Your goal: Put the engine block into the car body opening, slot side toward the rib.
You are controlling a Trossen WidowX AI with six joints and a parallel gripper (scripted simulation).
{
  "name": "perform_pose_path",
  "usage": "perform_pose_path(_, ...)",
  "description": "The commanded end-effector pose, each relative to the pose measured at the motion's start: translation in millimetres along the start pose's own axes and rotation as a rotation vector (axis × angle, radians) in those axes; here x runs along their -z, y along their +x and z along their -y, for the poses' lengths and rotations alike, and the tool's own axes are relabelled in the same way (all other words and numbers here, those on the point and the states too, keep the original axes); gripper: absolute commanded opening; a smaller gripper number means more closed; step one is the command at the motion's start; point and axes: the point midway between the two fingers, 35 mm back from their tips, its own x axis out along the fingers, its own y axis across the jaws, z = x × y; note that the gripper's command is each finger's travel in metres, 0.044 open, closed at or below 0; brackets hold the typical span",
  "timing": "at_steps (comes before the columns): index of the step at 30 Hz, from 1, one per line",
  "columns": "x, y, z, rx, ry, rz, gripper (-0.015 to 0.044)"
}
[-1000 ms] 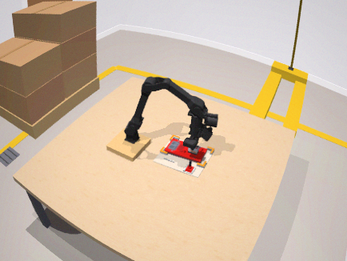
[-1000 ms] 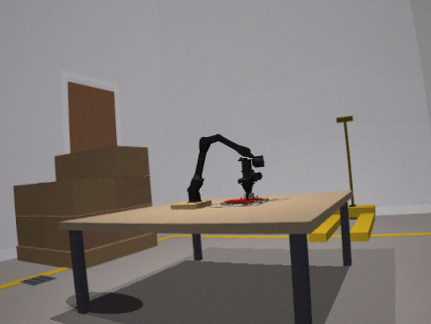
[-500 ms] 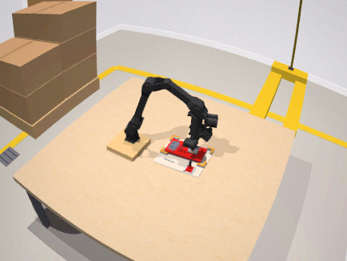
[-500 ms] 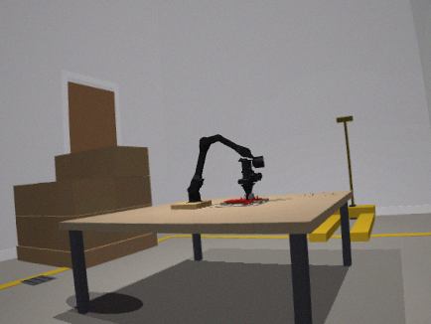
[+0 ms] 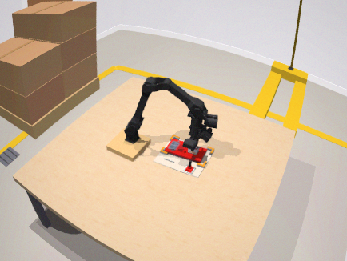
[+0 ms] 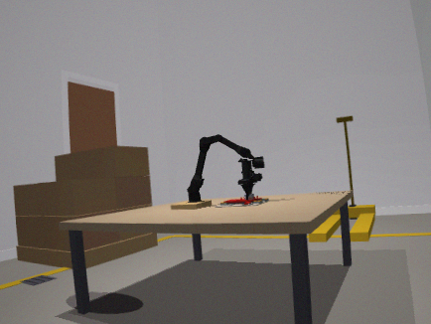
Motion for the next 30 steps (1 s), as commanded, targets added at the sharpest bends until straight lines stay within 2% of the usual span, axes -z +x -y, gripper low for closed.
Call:
perform_pose_path(1,-0.1,1.1,0.0,0.000,-0.003,0.001,0.0159)
perform_pose_path(17,-0.2,4.3,0.1,0.000,-0.007,0.001,0.0159)
perform_pose_path(27,-0.1,3.4,0.0,0.000,-0.001,0.000,0.0421)
perform_pose_path(28,-0.1,3.4,0.0,0.000,-0.001,0.000,0.0440)
perform_pose_path(30,-0.1,3.4,0.0,0.000,-0.001,0.000,0.0440)
